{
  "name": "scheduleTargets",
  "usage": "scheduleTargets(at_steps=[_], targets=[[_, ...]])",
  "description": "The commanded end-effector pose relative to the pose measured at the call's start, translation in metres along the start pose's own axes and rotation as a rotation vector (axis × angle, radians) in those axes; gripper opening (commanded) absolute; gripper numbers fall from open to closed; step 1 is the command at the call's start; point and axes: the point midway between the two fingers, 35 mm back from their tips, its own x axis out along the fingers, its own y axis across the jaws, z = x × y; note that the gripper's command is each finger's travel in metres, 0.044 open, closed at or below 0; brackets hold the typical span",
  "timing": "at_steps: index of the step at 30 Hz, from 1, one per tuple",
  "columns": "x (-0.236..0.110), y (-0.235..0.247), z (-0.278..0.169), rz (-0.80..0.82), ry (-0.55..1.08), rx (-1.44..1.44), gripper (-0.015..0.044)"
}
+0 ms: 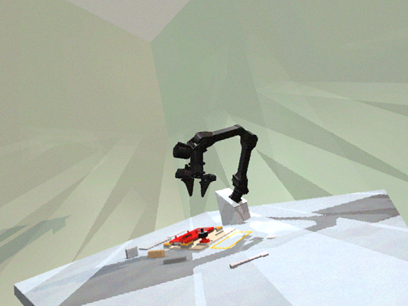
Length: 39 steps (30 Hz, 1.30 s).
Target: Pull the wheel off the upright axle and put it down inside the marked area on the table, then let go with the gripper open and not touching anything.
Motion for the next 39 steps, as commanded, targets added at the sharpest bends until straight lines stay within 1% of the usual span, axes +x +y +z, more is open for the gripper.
scheduleTargets(at_steps=[1,3,5,15,18,26,30,32,39], targets=[[0.041,-0.005,0.006,-0.118,0.033,-0.064,0.03],[0.063,-0.01,0.009,-0.183,0.05,-0.096,0.03],[0.078,-0.014,0.011,-0.225,0.062,-0.117,0.03],[0.083,-0.014,0.007,-0.23,0.063,-0.119,0.03],[0.097,-0.016,0.007,-0.23,0.063,-0.119,0.03],[0.148,-0.029,0.005,-0.23,0.066,-0.119,0.03],[0.152,-0.03,0.005,-0.23,0.067,-0.119,0.03],[0.15,-0.032,0.005,-0.242,0.064,-0.123,0.0247],[0.15,-0.032,0.005,-0.242,0.064,-0.123,0.0201]])
